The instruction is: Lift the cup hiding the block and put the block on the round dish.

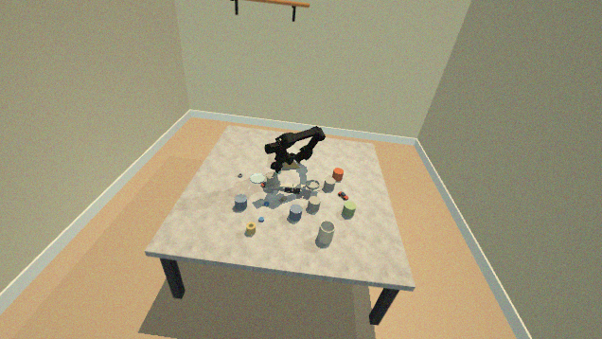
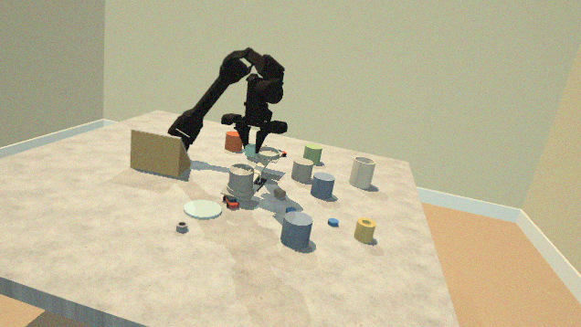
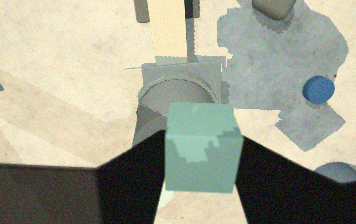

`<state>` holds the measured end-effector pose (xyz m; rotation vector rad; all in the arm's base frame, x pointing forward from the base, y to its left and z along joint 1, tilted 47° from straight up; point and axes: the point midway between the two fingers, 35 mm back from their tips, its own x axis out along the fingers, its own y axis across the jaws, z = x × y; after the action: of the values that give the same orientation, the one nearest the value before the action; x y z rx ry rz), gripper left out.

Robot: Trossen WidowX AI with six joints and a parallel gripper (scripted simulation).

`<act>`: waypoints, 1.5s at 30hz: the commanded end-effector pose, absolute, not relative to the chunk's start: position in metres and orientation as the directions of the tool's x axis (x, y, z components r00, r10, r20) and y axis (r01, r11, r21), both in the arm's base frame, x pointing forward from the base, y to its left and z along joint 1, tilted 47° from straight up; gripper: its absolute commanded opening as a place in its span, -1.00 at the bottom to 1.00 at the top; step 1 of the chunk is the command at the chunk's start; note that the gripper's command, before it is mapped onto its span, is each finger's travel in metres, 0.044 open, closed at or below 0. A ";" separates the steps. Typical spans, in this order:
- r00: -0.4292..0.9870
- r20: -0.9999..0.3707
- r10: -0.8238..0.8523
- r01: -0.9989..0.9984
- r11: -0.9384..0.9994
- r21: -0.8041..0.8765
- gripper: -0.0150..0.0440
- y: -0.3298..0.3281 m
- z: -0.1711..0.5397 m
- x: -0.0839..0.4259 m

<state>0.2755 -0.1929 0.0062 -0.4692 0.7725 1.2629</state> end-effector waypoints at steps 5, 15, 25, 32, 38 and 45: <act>0.095 -0.738 0.668 -0.965 0.243 0.095 -0.49 -0.216 -0.034 0.257; 0.074 -0.722 0.688 -0.972 0.213 0.104 -0.49 -0.232 -0.087 0.227; 0.059 -0.699 0.712 -0.977 0.186 0.107 -0.49 -0.237 -0.135 0.195; 0.056 -0.696 0.716 -0.978 0.180 0.106 -0.49 -0.234 -0.145 0.191; 0.057 -0.696 0.716 -0.978 0.180 0.106 -0.49 -0.216 -0.162 0.193; 0.057 -0.695 0.717 -0.978 0.180 0.106 -0.49 -0.207 -0.171 0.193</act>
<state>0.1920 -0.2074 -0.1699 -0.4497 0.7129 1.3654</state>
